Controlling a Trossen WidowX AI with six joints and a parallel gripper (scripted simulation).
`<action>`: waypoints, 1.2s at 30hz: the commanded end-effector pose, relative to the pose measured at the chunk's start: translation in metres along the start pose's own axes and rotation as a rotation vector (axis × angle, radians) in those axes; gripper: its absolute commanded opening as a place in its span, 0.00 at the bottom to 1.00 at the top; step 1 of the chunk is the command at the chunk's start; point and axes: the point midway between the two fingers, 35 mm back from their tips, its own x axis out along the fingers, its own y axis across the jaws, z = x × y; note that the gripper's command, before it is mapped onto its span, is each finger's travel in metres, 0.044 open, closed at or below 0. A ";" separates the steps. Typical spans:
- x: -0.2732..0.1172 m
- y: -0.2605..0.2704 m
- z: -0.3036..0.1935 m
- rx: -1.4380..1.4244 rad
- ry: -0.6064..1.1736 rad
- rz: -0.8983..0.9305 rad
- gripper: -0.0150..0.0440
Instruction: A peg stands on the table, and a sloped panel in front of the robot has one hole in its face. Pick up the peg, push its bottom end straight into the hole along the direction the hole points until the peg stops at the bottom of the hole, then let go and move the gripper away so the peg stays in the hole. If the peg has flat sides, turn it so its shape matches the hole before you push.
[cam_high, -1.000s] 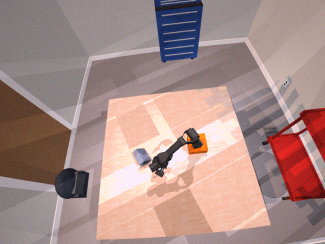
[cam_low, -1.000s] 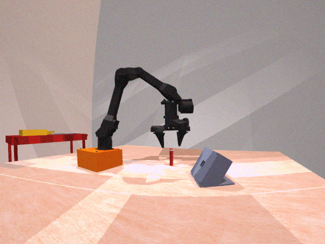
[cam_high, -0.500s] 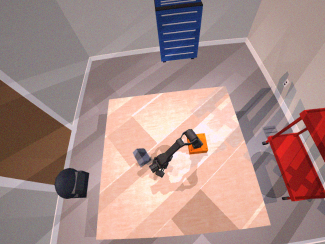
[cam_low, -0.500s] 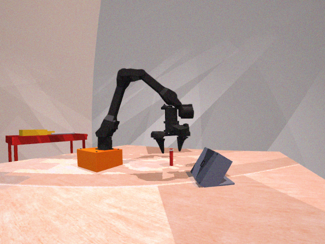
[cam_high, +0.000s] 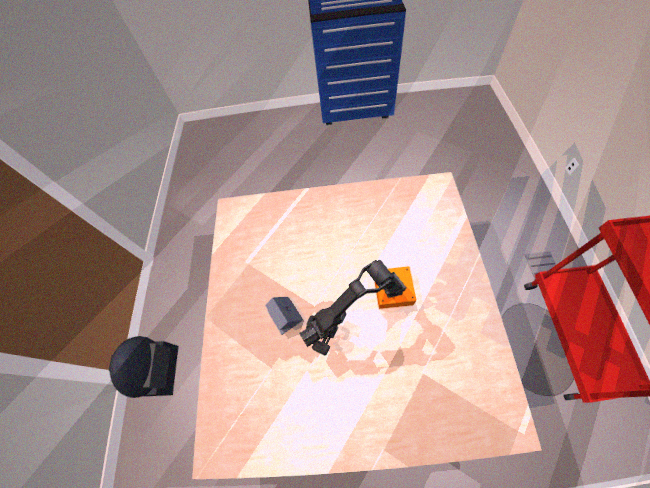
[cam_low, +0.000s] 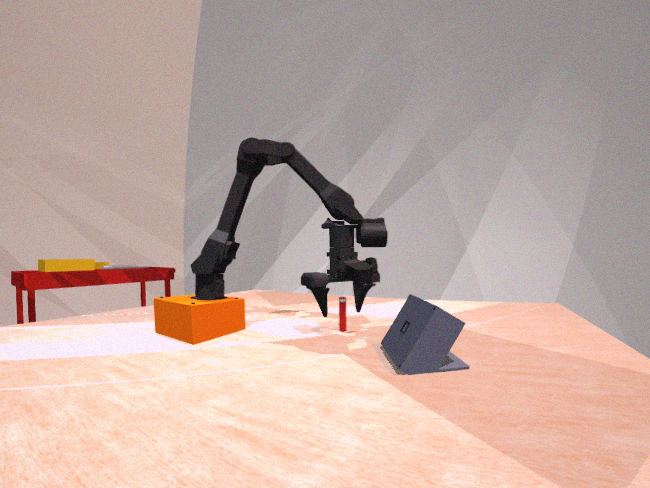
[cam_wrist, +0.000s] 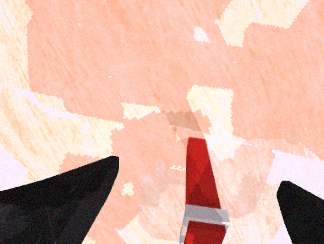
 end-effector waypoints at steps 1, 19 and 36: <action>-0.001 0.000 0.000 0.000 -0.001 0.001 0.91; -0.001 0.000 0.000 0.000 -0.001 0.001 0.25; -0.065 0.001 0.000 0.004 -0.004 0.002 0.25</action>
